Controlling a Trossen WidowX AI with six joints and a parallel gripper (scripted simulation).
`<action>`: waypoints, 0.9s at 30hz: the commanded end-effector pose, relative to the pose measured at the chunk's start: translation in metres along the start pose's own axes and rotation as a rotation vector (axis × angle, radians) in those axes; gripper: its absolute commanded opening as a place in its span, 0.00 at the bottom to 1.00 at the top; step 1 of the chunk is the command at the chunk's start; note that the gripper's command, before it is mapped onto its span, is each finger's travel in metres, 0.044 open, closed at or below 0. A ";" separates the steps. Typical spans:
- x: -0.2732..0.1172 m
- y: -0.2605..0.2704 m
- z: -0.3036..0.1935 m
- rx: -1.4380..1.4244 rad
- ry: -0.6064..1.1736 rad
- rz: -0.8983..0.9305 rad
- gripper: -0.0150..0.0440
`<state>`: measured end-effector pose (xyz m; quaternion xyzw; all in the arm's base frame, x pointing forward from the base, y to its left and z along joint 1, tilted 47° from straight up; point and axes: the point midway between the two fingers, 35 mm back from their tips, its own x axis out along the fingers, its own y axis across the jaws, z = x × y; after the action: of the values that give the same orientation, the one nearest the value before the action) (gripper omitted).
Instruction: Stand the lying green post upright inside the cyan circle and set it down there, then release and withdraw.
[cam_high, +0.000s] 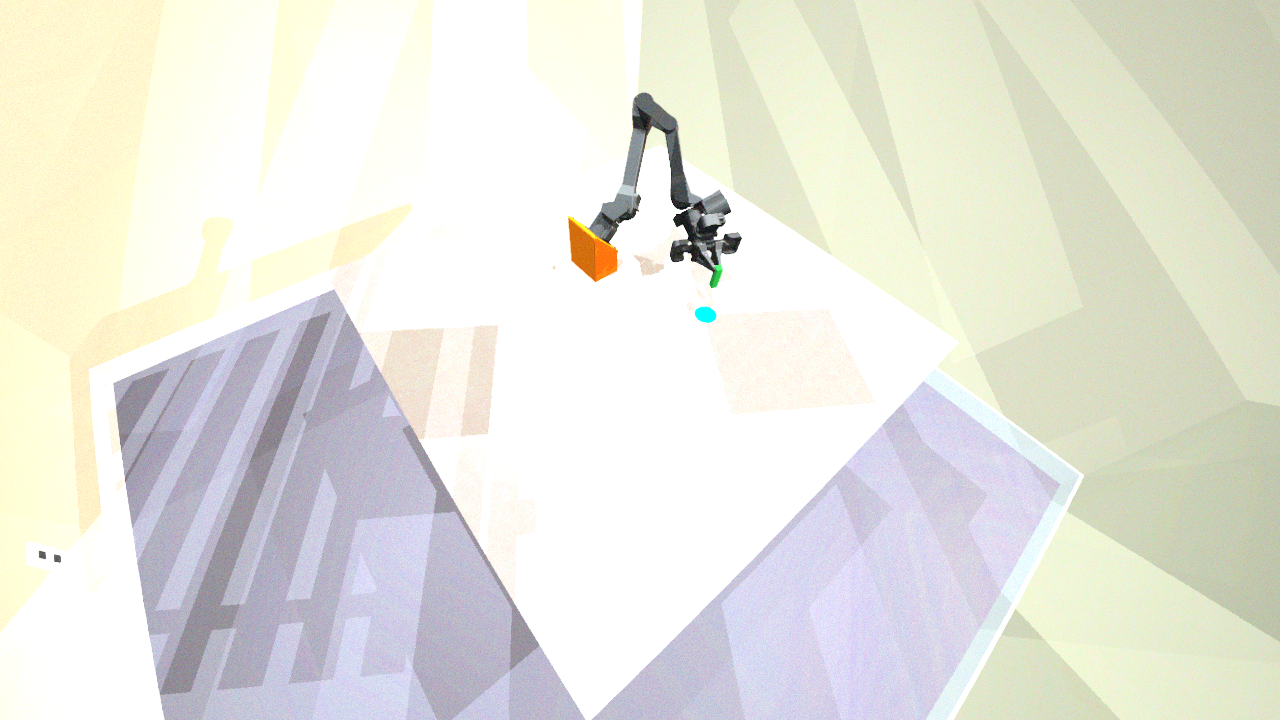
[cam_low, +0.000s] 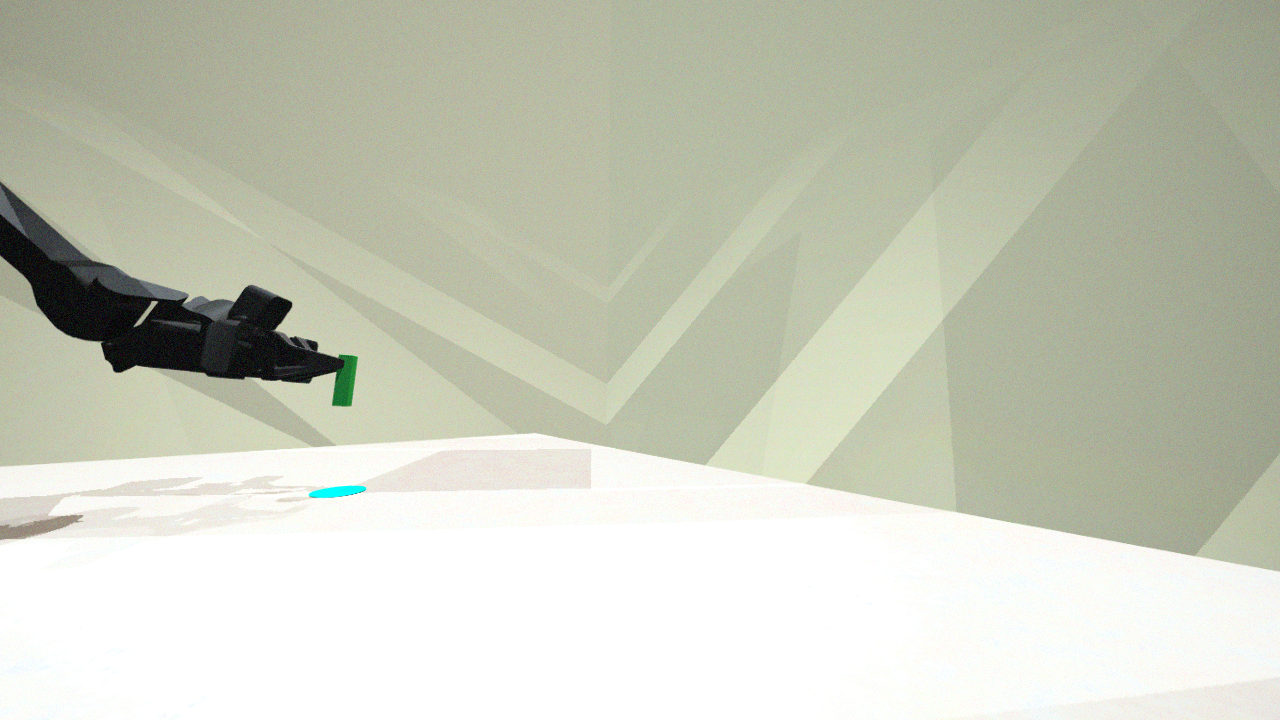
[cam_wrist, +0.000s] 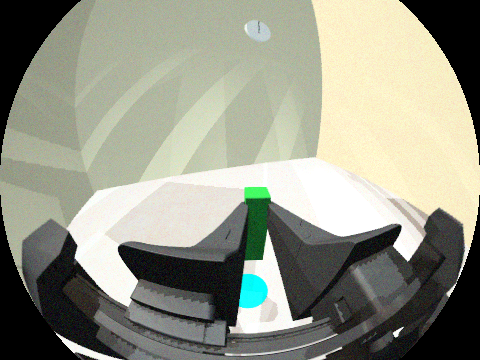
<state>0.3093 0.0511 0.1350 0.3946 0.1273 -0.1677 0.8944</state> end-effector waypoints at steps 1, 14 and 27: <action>-0.001 -0.001 0.002 0.013 -0.013 0.002 0.29; -0.001 -0.001 0.002 0.013 -0.013 0.002 0.29; 0.006 0.002 -0.033 0.017 -0.007 -0.004 0.29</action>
<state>0.3114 0.0697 0.1184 0.3991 0.1259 -0.1695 0.8923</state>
